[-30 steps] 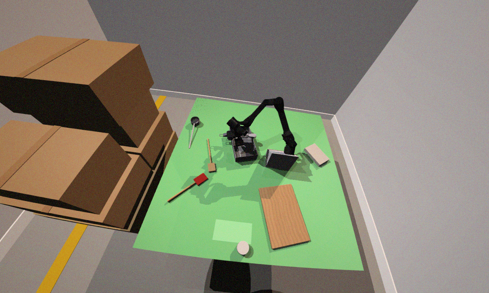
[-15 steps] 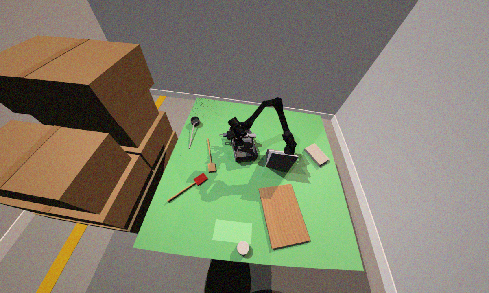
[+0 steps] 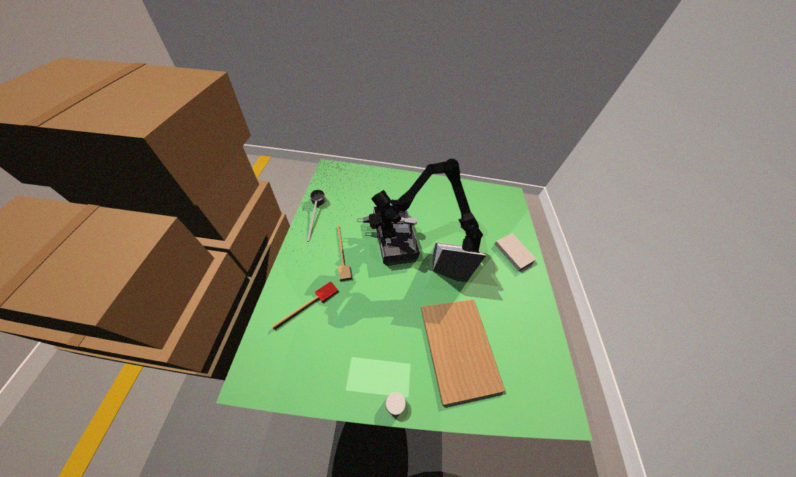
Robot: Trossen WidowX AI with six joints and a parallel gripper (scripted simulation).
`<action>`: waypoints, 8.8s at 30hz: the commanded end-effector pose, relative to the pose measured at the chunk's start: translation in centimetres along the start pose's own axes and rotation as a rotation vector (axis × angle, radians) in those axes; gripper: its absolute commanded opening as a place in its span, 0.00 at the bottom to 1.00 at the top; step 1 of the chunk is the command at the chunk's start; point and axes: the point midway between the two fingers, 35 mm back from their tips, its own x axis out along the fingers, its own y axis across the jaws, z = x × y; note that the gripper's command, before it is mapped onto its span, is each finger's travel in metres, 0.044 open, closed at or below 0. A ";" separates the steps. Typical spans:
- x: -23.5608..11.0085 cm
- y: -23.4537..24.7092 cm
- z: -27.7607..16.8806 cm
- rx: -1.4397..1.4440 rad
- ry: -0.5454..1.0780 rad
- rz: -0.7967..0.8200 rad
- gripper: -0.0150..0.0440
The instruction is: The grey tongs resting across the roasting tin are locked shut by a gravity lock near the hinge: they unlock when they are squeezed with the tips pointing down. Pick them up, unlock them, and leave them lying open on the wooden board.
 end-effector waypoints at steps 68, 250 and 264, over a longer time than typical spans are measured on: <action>-6.3 -3.1 1.1 0.182 0.007 0.386 0.00; -46.3 48.8 -15.4 -1.606 -1.131 1.366 0.00; -46.2 46.3 -15.7 -1.507 -1.303 1.539 0.00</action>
